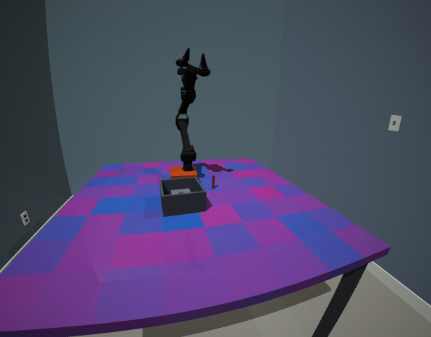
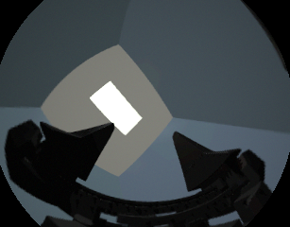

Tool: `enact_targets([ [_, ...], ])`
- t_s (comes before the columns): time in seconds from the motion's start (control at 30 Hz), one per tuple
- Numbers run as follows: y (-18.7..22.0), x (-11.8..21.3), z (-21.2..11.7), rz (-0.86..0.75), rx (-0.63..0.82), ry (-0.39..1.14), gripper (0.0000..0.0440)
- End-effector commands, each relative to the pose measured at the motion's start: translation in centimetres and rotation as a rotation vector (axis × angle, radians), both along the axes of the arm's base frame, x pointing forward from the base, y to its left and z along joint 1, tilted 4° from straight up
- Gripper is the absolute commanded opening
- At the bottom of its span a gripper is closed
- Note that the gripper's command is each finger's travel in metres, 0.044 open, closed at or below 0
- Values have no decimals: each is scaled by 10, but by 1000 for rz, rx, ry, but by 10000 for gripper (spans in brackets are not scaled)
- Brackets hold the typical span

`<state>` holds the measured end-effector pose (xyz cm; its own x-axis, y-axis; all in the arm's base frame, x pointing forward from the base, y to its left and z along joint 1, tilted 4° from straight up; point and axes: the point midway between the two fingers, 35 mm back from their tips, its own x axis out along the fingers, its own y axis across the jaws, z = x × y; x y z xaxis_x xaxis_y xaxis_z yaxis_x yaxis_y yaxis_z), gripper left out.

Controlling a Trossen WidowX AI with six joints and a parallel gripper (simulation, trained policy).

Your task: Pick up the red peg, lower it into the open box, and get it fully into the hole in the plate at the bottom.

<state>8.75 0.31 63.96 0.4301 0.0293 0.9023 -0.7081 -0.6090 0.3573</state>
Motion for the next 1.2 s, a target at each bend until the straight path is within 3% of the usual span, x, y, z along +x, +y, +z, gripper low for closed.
enact_targets([
  [0.0, -1, 27, -11, -37, -11, 90, 440],
  [0.6, 9, 163, -111, -168, -187, 680, 440],
  [1.17, 35, 216, -232, -187, -498, 1189, 440],
])
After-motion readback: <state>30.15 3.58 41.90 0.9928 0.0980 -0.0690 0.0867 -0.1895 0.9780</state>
